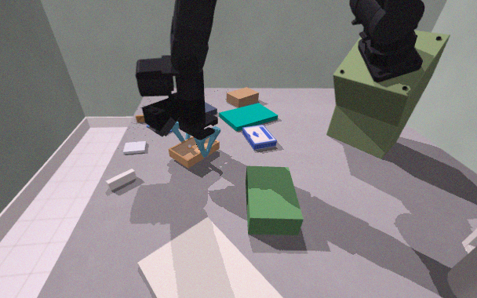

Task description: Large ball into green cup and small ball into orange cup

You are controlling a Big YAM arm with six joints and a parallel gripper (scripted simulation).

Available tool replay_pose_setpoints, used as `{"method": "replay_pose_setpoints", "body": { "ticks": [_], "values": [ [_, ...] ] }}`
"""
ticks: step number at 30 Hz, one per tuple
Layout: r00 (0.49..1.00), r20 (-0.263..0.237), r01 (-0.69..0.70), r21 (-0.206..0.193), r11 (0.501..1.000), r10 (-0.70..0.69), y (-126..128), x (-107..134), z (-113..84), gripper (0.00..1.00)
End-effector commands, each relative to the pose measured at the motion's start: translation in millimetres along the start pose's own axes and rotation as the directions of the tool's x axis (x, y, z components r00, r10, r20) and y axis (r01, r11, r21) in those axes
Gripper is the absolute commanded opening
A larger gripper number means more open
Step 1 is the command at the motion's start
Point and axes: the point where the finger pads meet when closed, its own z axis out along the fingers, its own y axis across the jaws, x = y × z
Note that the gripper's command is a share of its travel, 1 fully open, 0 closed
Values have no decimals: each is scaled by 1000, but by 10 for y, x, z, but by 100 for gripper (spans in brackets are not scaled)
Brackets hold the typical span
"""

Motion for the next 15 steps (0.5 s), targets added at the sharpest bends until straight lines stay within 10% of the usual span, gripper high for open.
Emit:
{"method": "replay_pose_setpoints", "body": {
  "ticks": [1, 15],
  "values": [
    [999, 30, 9, 21, 1000, -10, -68, -179, 8, 69],
    [999, 32, 10, 22, 1000, -10, -49, -174, 53, 69]
  ]
}}
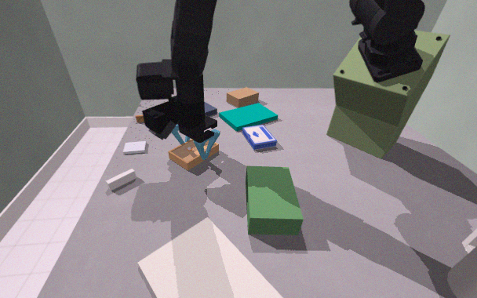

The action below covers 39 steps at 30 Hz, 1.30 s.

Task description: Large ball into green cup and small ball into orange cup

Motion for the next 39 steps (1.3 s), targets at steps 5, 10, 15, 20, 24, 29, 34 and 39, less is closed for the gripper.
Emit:
{"method": "replay_pose_setpoints", "body": {
  "ticks": [5, 10, 15, 20, 24, 29, 34, 39],
  "values": [
    [1000, 27, 9, 17, 1000, -10, -37, -155, -9, 69],
    [1000, 27, 9, 17, 1000, -10, -37, -154, -8, 69],
    [1000, 27, 9, 17, 1000, -10, -37, -154, -8, 69],
    [1000, 27, 9, 17, 1000, -10, -37, -154, -8, 69],
    [1000, 27, 9, 17, 1000, -10, -37, -154, -8, 86],
    [1000, 27, 9, 17, 1000, -10, -37, -154, -8, 86],
    [1000, 27, 9, 17, 1000, -10, -36, -154, -8, 86],
    [1000, 27, 9, 17, 1000, -10, -37, -154, -8, 86]
  ]
}}
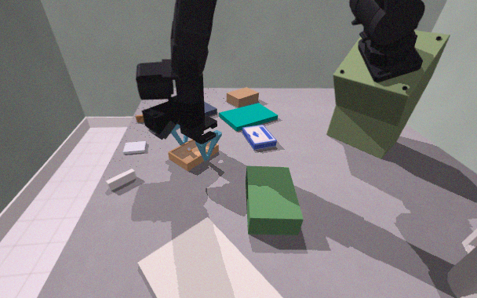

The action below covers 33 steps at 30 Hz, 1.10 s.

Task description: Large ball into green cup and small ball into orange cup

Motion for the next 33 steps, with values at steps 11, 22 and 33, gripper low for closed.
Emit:
{"method": "replay_pose_setpoints", "body": {
  "ticks": [11, 22, 33],
  "values": [
    [1000, 26, 10, 16, 1000, -10, -34, -150, -7, 86],
    [999, 33, 9, 25, 1000, -10, -53, -178, -106, 86],
    [1000, 24, 8, 28, 1000, -8, -115, -98, -291, 86]
  ]
}}
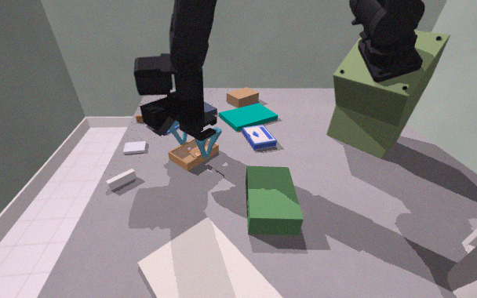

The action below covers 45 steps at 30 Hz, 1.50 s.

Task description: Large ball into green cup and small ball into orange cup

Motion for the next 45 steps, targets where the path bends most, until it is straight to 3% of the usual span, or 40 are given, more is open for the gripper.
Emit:
{"method": "replay_pose_setpoints", "body": {
  "ticks": [1, 13, 24, 45],
  "values": [
    [1000, 14, 2, 25, 1000, -2, -127, -28, -197, 86],
    [1000, 13, 2, 25, 1000, -3, -114, -22, -575, 86],
    [1000, 12, 3, 26, 1000, -3, -109, -19, -771, 86],
    [1000, 0, -5, 15, 1000, 5, -107, 26, -745, 86]
  ]
}}
